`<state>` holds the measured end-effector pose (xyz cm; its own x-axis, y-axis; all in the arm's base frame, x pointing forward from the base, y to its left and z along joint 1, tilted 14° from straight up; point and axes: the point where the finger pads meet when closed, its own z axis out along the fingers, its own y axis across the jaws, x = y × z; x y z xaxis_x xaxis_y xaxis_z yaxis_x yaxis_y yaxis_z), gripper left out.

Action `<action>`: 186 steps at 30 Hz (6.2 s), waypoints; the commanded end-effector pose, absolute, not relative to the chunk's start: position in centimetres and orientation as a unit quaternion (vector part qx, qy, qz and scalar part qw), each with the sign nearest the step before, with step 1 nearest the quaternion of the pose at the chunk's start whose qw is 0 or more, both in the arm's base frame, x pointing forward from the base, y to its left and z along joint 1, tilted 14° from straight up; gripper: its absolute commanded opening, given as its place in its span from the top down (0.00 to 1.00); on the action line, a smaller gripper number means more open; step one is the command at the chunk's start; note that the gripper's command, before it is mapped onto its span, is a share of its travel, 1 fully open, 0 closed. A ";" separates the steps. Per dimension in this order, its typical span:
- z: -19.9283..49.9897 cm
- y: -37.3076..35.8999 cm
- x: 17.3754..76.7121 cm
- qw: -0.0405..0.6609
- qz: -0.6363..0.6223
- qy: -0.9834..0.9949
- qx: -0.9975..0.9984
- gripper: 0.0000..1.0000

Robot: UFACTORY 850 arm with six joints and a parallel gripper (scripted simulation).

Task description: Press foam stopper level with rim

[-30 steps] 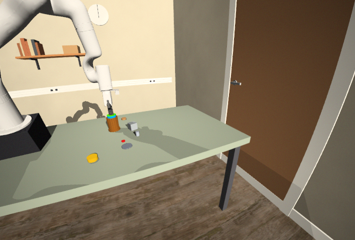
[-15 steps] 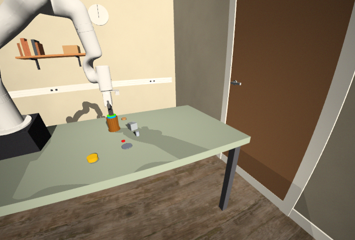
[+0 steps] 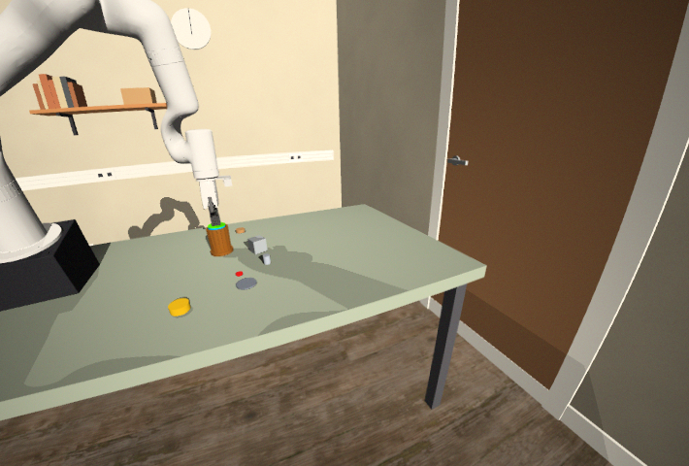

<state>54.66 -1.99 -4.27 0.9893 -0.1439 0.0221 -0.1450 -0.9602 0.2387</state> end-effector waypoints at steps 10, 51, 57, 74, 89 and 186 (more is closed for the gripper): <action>-4.9 -2.1 54.8 0.121 0.003 -0.073 0.990 1.00; -5.4 -2.3 54.7 0.121 0.003 -0.073 0.990 1.00; -5.4 -2.3 54.7 0.121 0.003 -0.073 0.990 1.00; -5.0 -2.2 54.8 0.121 0.003 -0.073 0.990 1.00; -4.2 -2.0 54.8 0.121 0.003 -0.073 0.990 1.00; -3.2 -1.7 54.8 0.121 0.003 -0.073 0.990 1.00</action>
<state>54.67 -1.51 -2.33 0.9894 -0.1440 0.0213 -0.1449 -0.9603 0.2383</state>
